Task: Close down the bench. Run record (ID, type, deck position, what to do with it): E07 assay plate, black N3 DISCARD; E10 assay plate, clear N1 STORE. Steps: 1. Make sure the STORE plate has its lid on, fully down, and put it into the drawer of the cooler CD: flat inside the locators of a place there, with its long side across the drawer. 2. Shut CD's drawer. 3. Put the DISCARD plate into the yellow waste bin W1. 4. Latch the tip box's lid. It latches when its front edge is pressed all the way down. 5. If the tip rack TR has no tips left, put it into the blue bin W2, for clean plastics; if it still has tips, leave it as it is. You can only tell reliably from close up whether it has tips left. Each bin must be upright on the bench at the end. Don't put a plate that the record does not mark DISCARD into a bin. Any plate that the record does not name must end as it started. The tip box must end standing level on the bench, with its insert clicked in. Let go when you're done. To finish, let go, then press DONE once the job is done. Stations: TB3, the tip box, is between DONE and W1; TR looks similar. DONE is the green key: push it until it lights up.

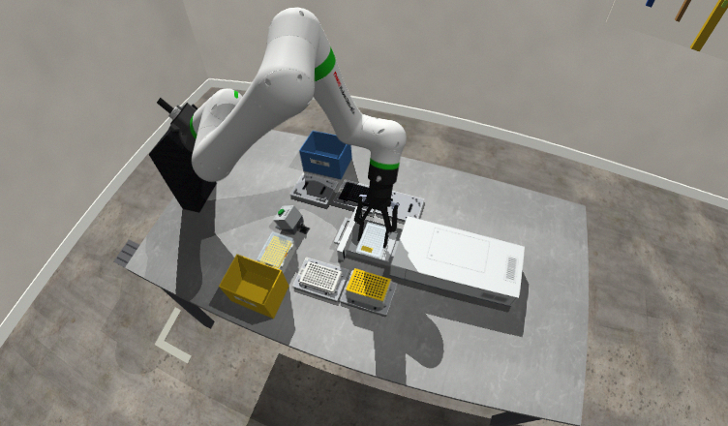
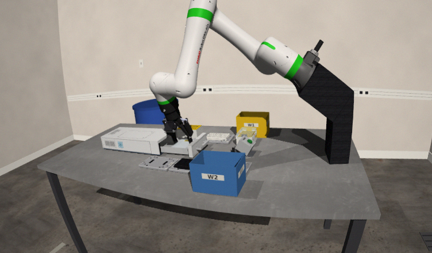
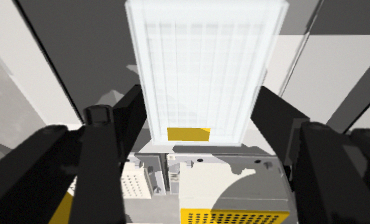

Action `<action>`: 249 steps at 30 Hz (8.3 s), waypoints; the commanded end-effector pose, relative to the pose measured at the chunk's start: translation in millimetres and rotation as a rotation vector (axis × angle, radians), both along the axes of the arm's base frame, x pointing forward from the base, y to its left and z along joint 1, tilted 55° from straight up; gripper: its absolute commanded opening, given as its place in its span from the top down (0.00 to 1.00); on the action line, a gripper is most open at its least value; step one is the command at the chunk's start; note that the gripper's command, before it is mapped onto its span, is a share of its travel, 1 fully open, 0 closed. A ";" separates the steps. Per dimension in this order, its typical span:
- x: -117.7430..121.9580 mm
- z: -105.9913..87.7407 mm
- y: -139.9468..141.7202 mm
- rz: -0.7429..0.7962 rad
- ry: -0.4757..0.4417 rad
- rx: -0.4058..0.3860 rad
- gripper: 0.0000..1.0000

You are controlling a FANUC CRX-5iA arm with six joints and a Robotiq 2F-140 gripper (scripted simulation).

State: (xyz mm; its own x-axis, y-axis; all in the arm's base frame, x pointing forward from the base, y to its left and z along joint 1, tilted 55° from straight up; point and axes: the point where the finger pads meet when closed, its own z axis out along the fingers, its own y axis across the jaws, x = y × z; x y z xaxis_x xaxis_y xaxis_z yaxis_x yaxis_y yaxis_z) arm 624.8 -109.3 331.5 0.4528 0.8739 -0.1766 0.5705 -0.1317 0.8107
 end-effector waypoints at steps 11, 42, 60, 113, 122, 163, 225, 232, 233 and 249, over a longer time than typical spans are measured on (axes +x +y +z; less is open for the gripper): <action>3.0 -1.4 -0.2 0.000 -0.001 0.000 0.90; 7.6 -4.7 -0.6 0.000 -0.001 0.000 0.90; 7.6 -4.7 -0.6 0.000 -0.001 0.000 0.90; 7.6 -4.7 -0.6 0.000 -0.001 0.000 0.35; 3.3 -1.6 -0.3 0.000 -0.001 0.000 0.35; -36.8 27.0 2.4 0.000 -0.001 0.000 0.35; -94.0 67.8 6.2 0.000 -0.001 0.000 0.35; -98.5 56.6 7.6 0.000 -0.001 0.000 0.37; -98.5 56.6 7.6 0.000 -0.001 0.000 0.37; -120.0 1.0 14.5 0.000 -0.001 0.000 0.90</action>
State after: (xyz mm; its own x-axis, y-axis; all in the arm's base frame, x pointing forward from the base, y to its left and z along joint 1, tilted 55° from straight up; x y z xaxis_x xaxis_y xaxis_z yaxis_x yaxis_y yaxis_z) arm 506.7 -95.5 336.1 0.4525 0.8741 -0.1768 0.5714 -0.1319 0.8100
